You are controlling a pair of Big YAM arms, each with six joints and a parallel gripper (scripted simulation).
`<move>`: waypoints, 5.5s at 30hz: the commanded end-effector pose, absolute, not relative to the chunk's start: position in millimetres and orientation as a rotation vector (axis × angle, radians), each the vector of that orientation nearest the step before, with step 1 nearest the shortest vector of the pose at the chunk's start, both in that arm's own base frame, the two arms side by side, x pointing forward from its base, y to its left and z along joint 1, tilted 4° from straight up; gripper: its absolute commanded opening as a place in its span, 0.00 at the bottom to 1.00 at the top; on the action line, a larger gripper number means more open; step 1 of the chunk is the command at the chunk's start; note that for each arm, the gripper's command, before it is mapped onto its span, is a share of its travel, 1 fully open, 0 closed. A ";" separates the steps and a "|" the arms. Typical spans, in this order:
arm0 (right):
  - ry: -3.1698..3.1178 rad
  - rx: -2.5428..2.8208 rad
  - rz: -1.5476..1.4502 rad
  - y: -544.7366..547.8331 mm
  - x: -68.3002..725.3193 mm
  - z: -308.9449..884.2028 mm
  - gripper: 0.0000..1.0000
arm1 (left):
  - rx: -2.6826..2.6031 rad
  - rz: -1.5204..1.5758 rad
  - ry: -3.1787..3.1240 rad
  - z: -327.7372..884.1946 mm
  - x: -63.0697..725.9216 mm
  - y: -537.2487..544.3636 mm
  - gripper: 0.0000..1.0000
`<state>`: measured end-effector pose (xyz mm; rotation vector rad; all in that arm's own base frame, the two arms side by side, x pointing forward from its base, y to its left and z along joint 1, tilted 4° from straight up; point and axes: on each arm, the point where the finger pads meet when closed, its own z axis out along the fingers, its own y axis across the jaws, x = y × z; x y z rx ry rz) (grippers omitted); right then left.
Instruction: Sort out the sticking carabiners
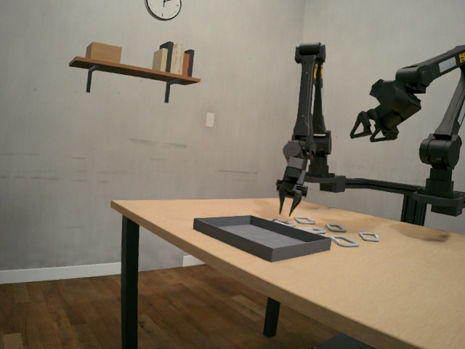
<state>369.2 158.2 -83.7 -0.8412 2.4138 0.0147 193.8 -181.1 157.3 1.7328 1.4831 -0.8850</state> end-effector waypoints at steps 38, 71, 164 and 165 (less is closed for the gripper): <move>2.183 -2.188 -0.095 160.0 362.1 -97.2 0.30 | 1.739 -0.892 1.476 157.7 195.0 -181.9 1.00; 2.193 -2.174 -0.098 152.6 360.5 -108.1 0.14 | 1.739 -0.892 1.476 157.7 195.0 -181.9 1.00; 2.221 -2.208 -0.067 206.8 560.7 -53.5 0.01 | 0.642 -0.319 1.974 201.8 289.8 -210.2 1.00; 2.221 -2.208 -0.067 206.8 560.7 -53.5 0.01 | 0.642 -0.319 1.974 201.8 289.8 -210.2 1.00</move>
